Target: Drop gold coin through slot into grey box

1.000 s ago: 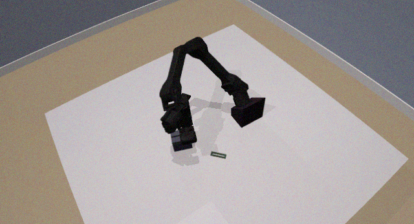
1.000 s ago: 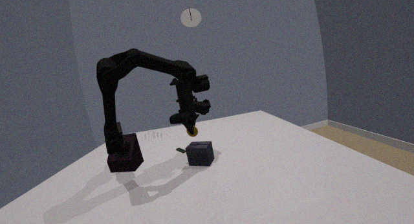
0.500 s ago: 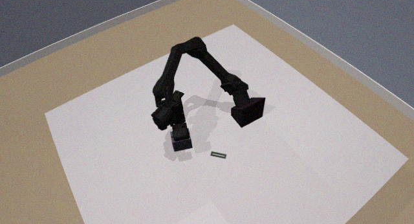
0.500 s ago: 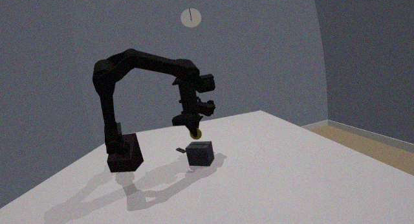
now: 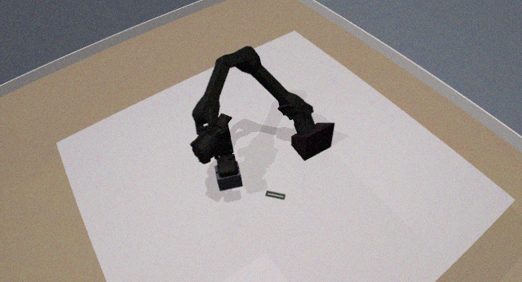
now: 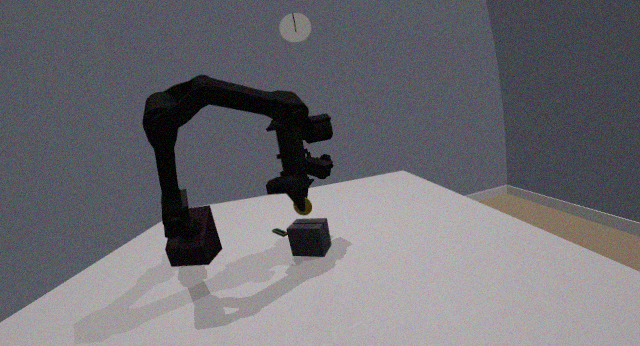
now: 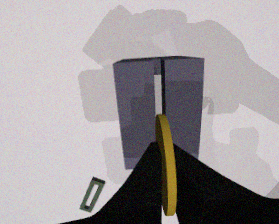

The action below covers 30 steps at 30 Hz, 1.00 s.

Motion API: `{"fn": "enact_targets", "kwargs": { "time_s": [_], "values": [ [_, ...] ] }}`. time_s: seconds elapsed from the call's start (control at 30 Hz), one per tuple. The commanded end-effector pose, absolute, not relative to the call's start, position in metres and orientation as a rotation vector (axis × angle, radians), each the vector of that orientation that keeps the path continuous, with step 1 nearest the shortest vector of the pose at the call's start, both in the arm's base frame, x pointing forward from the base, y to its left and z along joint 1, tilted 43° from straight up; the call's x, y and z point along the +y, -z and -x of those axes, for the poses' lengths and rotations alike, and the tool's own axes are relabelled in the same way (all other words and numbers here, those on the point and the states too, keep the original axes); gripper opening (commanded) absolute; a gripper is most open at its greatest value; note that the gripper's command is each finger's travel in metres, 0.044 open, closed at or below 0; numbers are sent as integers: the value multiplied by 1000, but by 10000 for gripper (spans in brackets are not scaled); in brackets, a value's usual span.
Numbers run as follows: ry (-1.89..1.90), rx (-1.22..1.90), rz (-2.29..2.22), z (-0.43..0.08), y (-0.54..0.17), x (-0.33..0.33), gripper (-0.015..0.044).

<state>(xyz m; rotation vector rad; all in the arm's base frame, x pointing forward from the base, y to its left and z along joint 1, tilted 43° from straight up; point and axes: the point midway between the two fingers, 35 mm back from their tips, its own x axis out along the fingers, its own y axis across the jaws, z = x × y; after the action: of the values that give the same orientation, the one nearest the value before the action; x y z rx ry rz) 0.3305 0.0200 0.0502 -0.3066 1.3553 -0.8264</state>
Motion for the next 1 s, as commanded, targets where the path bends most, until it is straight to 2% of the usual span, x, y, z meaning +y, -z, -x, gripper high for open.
{"fn": "enact_targets", "kwargs": {
  "time_s": [0.0, 0.97],
  "values": [
    [829, 1357, 305, -330, -50, 19, 0],
    [824, 1363, 310, -331, -51, 12, 0]
  ]
}}
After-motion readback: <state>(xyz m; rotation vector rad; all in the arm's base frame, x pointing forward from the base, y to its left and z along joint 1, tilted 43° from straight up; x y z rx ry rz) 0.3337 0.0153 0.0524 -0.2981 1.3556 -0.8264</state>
